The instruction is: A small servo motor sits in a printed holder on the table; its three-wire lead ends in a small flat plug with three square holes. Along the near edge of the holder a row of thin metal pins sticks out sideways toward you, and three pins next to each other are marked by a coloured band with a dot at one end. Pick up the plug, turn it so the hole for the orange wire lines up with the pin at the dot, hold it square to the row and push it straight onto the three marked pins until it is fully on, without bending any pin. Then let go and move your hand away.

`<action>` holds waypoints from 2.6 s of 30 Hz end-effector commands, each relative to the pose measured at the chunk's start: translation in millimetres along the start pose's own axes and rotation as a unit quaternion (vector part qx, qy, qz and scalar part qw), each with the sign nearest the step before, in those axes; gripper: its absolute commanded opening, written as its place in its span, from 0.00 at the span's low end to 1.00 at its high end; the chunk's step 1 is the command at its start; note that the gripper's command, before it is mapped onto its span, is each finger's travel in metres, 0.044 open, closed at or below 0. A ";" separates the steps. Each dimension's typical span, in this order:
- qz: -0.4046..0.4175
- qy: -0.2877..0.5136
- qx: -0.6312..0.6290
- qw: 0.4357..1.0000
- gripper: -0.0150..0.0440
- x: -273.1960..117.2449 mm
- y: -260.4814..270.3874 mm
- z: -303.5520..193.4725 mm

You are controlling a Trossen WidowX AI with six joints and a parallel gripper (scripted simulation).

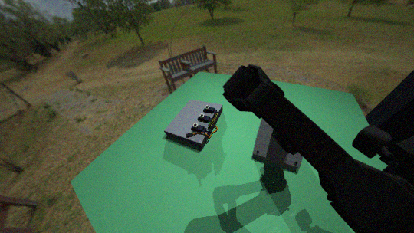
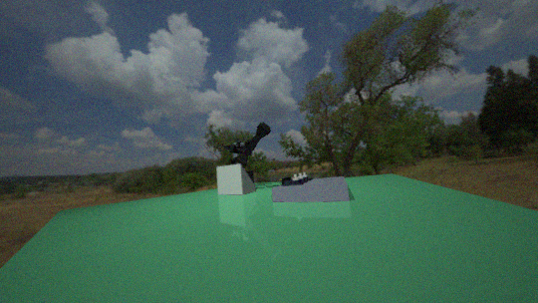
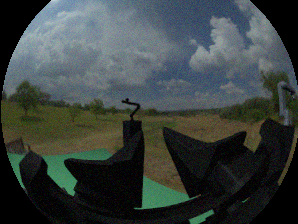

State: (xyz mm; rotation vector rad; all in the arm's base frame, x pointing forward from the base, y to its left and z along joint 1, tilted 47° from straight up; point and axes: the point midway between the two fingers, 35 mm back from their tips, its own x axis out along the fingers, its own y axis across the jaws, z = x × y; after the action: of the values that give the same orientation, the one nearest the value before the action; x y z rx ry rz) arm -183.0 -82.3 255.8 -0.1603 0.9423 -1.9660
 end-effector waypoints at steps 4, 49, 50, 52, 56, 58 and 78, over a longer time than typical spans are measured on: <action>-0.027 0.036 0.013 0.999 0.45 -6.5 -10.4 -13.8; -0.202 0.239 0.108 0.944 0.45 -75.9 -56.2 -85.7; -0.206 0.245 0.109 0.941 0.45 -78.6 -57.2 -87.1; -0.215 0.254 0.114 0.936 0.45 -83.3 -58.6 -90.1; -0.235 0.274 0.126 0.924 0.45 -94.2 -61.1 -96.0; -0.246 0.284 0.132 0.917 0.45 -99.9 -62.5 -99.3; -0.362 0.376 0.189 0.832 0.45 -167.3 -68.1 -126.1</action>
State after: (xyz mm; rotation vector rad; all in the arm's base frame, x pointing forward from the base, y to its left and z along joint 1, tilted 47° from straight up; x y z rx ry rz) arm -196.2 128.2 255.1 0.5898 1.0302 -2.9422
